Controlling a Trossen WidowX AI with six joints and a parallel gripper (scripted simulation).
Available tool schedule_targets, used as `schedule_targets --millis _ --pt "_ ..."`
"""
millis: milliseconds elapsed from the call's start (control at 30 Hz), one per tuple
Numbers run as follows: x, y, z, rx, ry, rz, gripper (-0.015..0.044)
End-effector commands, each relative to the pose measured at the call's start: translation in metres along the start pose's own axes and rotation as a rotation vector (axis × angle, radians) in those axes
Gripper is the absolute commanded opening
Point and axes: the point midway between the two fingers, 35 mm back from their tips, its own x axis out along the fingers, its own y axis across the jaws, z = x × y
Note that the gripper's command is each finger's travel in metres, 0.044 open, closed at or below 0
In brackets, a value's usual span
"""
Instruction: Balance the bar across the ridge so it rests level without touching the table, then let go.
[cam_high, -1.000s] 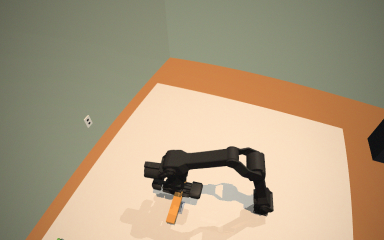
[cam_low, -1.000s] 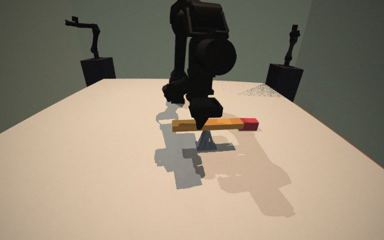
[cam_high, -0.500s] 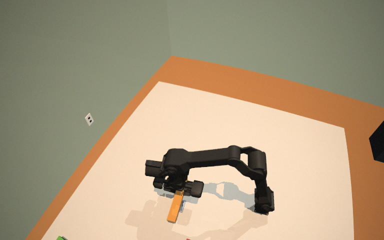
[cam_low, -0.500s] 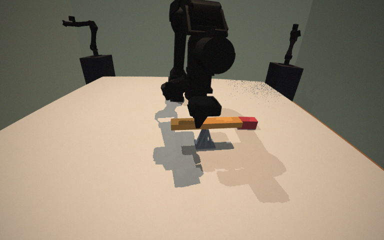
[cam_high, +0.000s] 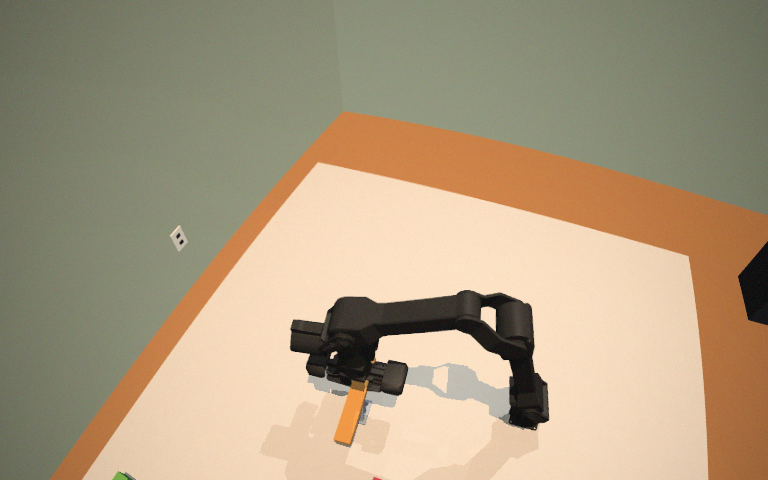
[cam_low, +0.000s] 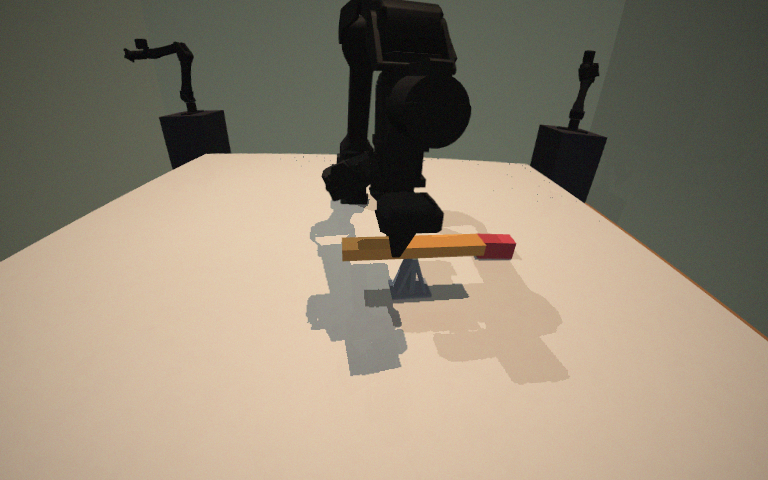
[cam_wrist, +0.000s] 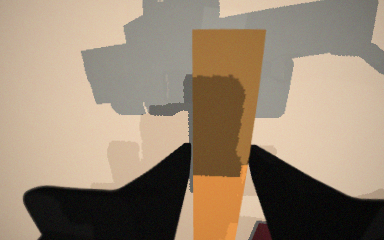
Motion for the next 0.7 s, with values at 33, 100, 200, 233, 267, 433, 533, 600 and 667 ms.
schedule_targets --millis 33,100,200,233,267,433,533,600,667 --pt "0.0003 0.0000 0.0000 0.000 0.000 -0.001 0.0185" --pt "0.0003 0.0000 0.0000 0.000 0.000 -0.001 0.0185" --pt "0.0003 0.0000 0.0000 0.000 0.000 -0.001 0.0185" --pt "0.0003 0.0000 0.0000 0.000 0.000 -0.001 0.0211" --pt "0.0003 0.0000 0.0000 0.000 0.000 -0.001 0.0238" --pt "0.0003 0.0000 0.0000 0.000 0.000 -0.001 0.0369" --pt "0.0003 0.0000 0.0000 0.000 0.000 -0.001 0.0440" --pt "0.0003 0.0000 0.0000 0.000 0.000 -0.001 0.0440" --pt "-0.0080 0.0014 -0.0001 0.000 0.000 0.003 0.0440"
